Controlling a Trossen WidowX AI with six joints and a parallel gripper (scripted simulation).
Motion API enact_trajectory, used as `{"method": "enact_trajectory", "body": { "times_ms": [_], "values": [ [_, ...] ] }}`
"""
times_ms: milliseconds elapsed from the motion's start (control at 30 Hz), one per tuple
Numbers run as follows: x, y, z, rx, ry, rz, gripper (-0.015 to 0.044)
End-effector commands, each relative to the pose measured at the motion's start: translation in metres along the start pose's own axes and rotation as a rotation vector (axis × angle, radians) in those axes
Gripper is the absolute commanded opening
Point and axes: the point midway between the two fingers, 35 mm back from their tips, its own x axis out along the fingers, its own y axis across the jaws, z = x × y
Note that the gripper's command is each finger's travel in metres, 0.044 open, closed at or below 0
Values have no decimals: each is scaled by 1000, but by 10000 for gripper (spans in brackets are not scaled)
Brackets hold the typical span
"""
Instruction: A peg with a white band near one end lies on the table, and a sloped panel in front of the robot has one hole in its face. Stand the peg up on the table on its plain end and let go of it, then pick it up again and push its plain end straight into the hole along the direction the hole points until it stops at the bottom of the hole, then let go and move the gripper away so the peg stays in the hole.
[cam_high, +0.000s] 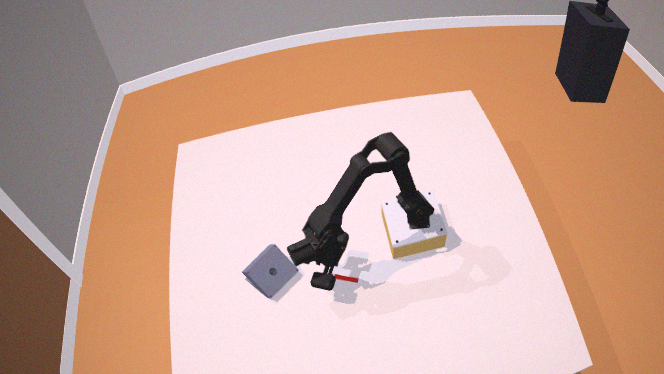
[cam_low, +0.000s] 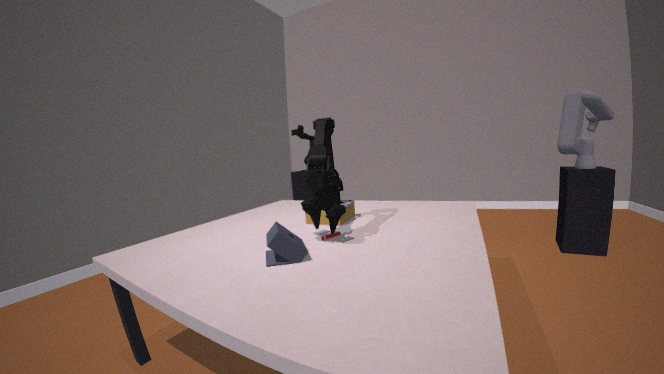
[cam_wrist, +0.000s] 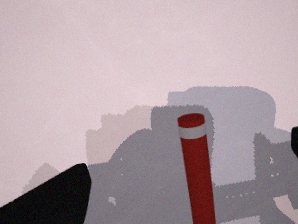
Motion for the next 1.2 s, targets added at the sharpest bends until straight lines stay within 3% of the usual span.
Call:
{"method": "enact_trajectory", "body": {
  "times_ms": [0,467,867,1167],
  "values": [
    [11,-3,-3,2,9,-13,440],
    [29,-5,-4,3,9,-14,440],
    [29,-5,-4,3,9,-14,125],
    [29,-5,-4,3,9,-14,110]
  ]
}}
